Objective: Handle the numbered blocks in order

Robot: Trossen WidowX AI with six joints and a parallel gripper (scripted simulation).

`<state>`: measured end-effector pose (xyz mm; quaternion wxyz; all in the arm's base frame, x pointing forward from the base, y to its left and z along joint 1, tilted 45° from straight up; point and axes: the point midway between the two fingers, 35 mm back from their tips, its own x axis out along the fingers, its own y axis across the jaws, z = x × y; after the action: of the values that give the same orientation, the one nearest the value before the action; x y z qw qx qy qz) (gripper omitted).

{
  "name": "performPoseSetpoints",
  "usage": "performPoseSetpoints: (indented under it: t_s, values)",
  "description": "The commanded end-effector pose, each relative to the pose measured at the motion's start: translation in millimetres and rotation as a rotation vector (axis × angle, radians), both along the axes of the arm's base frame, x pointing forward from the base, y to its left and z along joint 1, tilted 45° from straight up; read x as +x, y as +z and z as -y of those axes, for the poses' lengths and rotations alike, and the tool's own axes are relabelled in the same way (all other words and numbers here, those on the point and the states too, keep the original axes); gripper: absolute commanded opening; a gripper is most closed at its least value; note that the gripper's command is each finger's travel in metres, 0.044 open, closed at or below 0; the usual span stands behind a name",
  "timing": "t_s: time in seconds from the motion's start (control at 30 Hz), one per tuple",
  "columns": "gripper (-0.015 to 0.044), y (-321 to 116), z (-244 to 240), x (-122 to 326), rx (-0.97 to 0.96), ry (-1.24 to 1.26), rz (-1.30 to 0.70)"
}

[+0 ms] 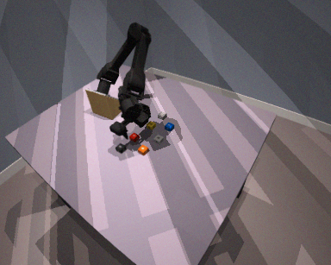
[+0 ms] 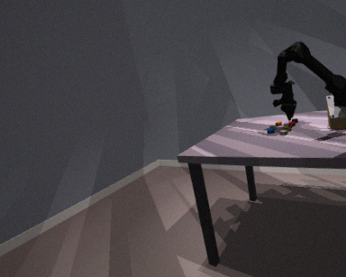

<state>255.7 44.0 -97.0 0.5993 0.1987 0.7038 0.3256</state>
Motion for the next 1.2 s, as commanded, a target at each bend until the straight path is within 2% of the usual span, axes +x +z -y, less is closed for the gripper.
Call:
performPoseSetpoints:
  t_s: [0.0,0.17,0.33,0.6,0.83,1.03,1.17]
  values:
    - [0.0374,7.1,4.6,3.6,-0.003,0.01,0.012]
    - [0.0242,60.3,54.9,18.8,-0.007,0.01,0.012]
    - [0.012,63.0,57.1,19.0,-0.007,0.01,0.011]
    - [0.012,65.1,55.0,19.5,-0.007,0.01,0.012]
    - [0.012,137.4,-23.3,17.5,-0.001,0.009,0.009]
    - [0.012,139.5,-25.6,16.8,0.0,0.01,0.009]
    - [0.0225,108.7,-53.7,10.7,-0.005,0.009,0.005]
